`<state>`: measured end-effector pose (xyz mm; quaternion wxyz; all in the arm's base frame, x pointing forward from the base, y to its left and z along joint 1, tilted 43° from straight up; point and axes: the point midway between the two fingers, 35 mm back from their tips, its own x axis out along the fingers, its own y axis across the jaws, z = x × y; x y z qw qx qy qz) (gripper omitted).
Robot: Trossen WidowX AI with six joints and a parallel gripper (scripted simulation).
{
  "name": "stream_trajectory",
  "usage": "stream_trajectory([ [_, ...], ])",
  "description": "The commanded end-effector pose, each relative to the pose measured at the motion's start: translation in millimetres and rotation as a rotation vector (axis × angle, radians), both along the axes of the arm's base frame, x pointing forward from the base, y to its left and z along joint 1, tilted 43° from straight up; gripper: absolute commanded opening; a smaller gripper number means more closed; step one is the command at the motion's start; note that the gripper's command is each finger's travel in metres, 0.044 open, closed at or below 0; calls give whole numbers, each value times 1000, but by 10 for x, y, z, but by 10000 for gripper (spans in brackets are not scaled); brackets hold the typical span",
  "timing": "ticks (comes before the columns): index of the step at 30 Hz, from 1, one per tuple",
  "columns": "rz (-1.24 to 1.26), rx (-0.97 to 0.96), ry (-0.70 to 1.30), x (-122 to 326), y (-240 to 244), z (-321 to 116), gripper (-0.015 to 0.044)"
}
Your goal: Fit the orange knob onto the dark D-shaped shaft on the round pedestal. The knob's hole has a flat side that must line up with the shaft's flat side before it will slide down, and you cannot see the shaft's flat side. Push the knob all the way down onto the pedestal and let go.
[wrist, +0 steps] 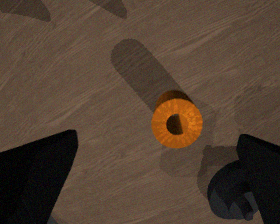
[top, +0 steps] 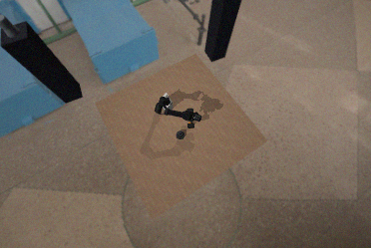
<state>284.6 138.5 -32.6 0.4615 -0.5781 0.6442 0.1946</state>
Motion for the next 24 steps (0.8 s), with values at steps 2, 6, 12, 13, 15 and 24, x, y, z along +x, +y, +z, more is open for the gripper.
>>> stream_trajectory([
  [2, 22, -129, -34, 49, 69, 147, 440],
  [6, 22, -129, -34, 49, 69, 147, 440],
  [12, -30, -121, -75, 49, 68, 146, 440],
  [13, -95, -111, -127, 50, 67, 145, 440],
  [15, -252, -87, -250, 50, 65, 143, 440],
  [24, -761, -3, -648, 52, 58, 137, 440],
])
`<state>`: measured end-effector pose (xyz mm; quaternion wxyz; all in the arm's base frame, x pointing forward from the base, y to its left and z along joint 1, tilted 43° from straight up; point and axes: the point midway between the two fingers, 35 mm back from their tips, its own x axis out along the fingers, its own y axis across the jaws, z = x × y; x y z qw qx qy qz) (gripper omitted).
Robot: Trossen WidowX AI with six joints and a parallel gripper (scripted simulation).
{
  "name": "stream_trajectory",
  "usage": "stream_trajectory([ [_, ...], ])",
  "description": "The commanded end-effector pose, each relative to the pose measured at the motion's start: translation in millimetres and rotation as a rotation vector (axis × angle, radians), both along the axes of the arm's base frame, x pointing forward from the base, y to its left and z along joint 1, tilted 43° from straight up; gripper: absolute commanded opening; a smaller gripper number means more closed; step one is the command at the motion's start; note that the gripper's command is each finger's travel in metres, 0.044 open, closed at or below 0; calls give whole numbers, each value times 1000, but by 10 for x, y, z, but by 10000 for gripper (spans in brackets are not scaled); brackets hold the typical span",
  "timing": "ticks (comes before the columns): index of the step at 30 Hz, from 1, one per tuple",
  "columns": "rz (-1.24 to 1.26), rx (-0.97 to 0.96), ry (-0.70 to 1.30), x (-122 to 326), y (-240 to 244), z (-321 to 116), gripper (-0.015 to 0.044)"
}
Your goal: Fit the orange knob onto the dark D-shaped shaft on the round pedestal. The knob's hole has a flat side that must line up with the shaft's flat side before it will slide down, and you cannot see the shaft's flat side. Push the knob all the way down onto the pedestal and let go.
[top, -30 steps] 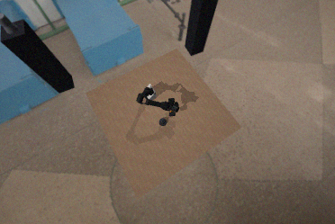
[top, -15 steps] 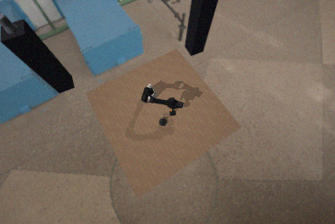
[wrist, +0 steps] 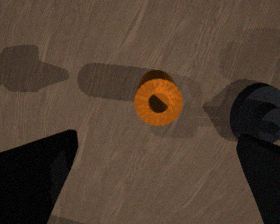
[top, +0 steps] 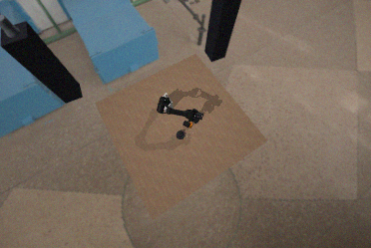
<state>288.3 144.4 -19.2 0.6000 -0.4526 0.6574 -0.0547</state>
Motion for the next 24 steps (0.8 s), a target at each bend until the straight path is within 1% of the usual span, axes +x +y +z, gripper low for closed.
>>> stream_trajectory([
  [1, -276, 47, -255, 15, 0, 3, 440],
  [13, -292, 49, -269, 19, -19, 20, 440],
  [17, -292, 48, -270, 72, -215, -215, 440],
  [24, -292, 48, -270, 81, -262, -273, 440],
])
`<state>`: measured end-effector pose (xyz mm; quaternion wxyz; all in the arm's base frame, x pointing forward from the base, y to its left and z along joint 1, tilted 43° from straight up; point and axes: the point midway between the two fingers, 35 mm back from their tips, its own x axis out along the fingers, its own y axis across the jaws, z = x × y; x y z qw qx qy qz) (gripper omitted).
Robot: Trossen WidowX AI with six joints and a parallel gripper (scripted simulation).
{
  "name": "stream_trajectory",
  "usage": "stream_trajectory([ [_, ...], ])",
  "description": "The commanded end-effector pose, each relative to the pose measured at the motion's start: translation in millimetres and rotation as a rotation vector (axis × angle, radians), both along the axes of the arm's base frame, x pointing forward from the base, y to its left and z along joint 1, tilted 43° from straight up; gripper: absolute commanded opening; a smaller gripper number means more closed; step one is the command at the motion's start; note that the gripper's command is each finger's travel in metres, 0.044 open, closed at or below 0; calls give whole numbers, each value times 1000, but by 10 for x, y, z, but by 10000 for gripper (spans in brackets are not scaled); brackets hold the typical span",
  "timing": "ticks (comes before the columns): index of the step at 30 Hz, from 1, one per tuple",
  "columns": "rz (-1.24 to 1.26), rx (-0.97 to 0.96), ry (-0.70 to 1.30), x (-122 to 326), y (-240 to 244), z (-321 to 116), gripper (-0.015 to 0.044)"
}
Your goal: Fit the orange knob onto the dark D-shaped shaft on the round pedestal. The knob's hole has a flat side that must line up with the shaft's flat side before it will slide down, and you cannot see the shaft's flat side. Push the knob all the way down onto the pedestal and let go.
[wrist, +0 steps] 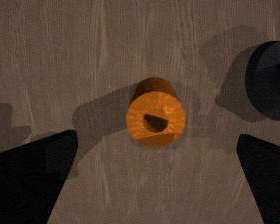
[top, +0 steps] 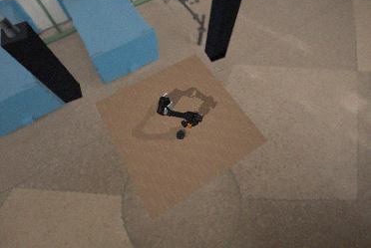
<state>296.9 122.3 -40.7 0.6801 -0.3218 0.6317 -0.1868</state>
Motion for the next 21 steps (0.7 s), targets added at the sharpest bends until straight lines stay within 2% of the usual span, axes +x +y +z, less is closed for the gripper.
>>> stream_trajectory([
  [1, 8, -6, 3, 0, -75, -101, 440],
  [21, 8, -6, 2, 47, -246, -305, 440],
])
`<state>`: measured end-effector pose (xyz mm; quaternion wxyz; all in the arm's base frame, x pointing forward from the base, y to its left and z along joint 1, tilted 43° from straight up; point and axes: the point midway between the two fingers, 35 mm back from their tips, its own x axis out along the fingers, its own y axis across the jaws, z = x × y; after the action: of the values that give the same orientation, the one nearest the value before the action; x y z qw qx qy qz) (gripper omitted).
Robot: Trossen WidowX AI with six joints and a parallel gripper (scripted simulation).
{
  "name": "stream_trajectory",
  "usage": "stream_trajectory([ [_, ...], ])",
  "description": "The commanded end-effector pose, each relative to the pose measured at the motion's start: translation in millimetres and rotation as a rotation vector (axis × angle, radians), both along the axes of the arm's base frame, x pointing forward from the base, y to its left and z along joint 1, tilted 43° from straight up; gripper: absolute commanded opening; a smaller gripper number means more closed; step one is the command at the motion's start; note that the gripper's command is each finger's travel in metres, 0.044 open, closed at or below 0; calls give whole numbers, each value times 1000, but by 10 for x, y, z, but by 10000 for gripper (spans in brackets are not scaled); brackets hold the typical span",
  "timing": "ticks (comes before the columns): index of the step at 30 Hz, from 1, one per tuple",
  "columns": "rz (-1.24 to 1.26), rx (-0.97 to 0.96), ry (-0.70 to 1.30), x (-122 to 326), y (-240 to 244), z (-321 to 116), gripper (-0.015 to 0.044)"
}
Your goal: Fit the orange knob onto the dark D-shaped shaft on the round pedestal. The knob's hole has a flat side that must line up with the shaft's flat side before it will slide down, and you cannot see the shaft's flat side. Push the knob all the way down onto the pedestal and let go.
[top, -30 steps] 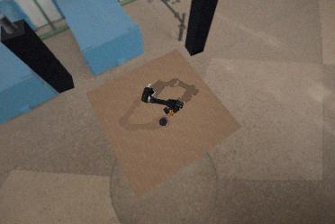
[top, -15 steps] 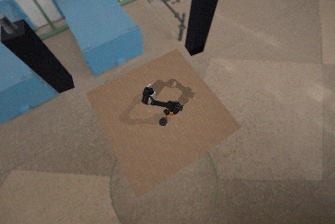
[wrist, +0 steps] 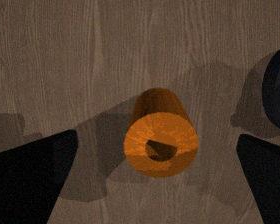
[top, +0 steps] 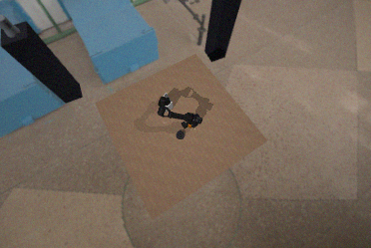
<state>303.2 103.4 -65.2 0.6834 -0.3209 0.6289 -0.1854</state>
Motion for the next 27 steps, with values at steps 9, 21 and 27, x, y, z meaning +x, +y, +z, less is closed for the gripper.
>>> stream_trajectory([
  [9, 3, -11, 10, 4, -156, -166, 440],
  [21, 2, -13, 9, 23, -289, -301, 440],
  [27, 4, -14, 9, 30, -356, -368, 440],
])
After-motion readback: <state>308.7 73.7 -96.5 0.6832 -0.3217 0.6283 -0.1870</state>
